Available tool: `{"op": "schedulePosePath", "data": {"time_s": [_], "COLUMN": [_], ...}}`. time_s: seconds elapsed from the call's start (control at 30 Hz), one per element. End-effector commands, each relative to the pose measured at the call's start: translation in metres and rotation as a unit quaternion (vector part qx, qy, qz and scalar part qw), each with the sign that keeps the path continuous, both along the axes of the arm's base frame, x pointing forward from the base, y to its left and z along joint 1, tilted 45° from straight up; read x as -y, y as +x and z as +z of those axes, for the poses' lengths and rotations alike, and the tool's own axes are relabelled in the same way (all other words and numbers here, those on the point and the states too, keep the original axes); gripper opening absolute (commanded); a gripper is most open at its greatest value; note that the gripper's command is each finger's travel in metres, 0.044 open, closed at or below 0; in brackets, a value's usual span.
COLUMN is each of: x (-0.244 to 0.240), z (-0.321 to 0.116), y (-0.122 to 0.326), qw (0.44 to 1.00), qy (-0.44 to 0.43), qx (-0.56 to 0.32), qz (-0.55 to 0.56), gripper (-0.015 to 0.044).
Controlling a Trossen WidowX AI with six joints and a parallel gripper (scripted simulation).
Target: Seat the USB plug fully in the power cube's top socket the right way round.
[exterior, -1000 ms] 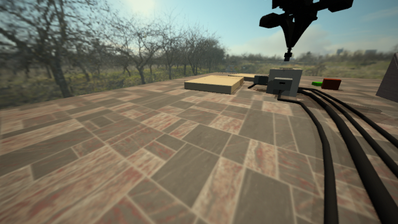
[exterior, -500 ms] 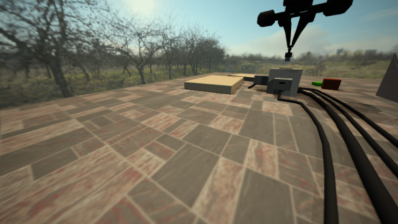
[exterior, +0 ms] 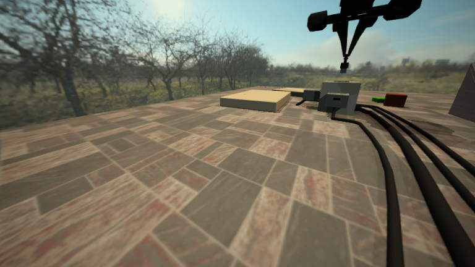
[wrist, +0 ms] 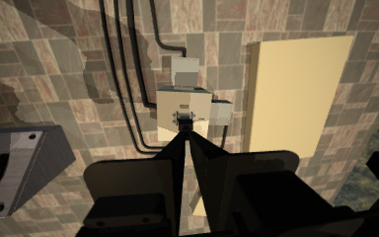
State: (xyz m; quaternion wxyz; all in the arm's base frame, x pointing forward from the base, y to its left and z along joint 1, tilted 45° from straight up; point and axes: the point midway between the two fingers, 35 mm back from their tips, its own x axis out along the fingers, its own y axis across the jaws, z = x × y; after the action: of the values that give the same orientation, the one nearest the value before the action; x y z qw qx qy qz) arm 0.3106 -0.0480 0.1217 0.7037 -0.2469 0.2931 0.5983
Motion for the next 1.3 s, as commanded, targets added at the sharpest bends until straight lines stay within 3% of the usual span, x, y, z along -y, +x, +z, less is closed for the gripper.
{"op": "schedulePosePath", "data": {"time_s": [0.0, 1.27], "x": [0.0, -0.0018], "z": [-0.0001, -0.0047], "y": [0.0, 0.0001], "qw": [1.0, 1.0], "qy": [0.0, -0.006], "qx": [0.0, -0.008], "qz": [0.0, -0.007], "gripper": [0.0, 0.0]}}
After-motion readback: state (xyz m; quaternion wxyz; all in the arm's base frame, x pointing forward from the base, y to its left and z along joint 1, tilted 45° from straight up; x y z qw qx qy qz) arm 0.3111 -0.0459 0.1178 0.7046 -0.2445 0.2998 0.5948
